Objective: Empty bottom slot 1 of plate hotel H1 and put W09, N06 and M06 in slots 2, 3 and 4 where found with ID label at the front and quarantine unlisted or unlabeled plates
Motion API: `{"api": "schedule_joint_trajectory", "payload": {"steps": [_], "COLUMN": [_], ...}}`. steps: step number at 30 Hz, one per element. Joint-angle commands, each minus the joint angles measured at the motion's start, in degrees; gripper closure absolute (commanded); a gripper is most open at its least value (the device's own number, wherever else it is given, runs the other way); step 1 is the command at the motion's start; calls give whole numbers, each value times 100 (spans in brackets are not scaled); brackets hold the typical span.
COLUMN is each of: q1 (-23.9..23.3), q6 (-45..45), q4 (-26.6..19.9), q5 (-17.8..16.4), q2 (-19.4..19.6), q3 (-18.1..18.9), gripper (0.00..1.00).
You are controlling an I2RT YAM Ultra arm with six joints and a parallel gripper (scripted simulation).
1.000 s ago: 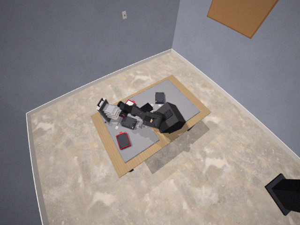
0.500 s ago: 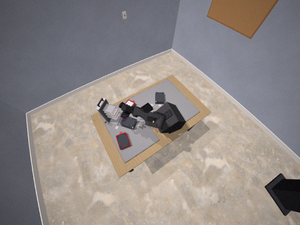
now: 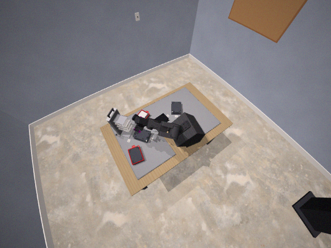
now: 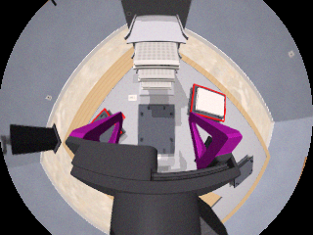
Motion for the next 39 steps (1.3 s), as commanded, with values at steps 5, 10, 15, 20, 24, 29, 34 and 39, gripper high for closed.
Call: {"api": "schedule_joint_trajectory", "payload": {"steps": [5, 10, 15, 20, 24, 29, 34, 39], "q1": [186, 296, 316, 263, 250, 237, 233, 237], "q6": [77, 96, 116, 101, 99, 95, 92, 93], "q4": [523, 737, 941, 980, 1004, 1042, 1065, 1071], "q5": [298, 408, 486, 479, 479, 471, 468, 471], "q2": [256, 394, 575, 758, 857, 1063, 1231, 1234], "q3": [-174, -243, -4, 143, 218, 387, 534, 542], "gripper": [0, 0, 0, 0, 0, 0, 0, 0]}}
